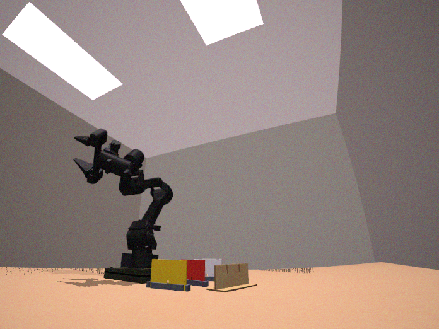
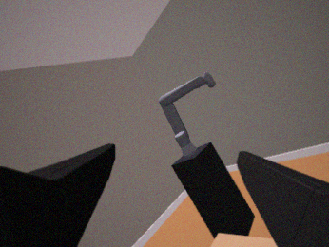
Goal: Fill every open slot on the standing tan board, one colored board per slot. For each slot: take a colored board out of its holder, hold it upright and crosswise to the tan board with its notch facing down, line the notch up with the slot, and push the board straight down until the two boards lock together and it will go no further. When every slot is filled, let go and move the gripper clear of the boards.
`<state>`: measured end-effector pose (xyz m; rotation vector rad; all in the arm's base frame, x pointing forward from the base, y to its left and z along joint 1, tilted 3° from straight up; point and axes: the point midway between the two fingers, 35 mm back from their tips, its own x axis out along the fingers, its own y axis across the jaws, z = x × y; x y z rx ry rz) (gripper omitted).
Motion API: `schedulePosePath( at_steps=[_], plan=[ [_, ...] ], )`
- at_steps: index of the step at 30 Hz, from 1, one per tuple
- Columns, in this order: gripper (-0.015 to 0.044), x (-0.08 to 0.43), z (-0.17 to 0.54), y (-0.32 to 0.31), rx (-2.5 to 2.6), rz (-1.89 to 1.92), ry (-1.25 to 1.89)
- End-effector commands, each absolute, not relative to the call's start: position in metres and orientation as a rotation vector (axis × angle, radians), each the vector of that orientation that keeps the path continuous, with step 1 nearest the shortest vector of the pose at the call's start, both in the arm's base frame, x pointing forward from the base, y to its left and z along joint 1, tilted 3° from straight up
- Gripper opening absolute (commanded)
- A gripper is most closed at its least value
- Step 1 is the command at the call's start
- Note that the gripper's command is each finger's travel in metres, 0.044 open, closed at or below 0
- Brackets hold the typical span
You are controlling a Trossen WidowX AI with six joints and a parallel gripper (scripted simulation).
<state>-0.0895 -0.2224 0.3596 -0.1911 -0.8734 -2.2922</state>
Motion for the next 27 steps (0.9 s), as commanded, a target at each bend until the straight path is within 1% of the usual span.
schedulePosePath(
  at_steps=[1,3,8,10,12,17,20,23,27],
  plan=[
    [0.0374,-0.088,0.36,-0.225,-0.19,-2.289,-0.857],
    [0.0321,-0.074,0.359,-0.243,-0.177,-2.255,-0.726],
    [0.019,-0.01,0.344,-0.301,-0.145,-2.066,-0.265],
    [0.0185,0.018,0.333,-0.317,-0.137,-1.967,-0.095],
    [0.0185,0.028,0.329,-0.321,-0.134,-1.931,-0.039],
    [0.0185,0.099,0.292,-0.337,-0.125,-1.639,0.338],
    [0.0185,0.141,0.265,-0.332,-0.122,-1.436,0.548],
    [0.0185,0.16,0.251,-0.325,-0.121,-1.331,0.647],
    [0.0185,0.203,0.215,-0.294,-0.119,-1.027,0.901]
  ],
)
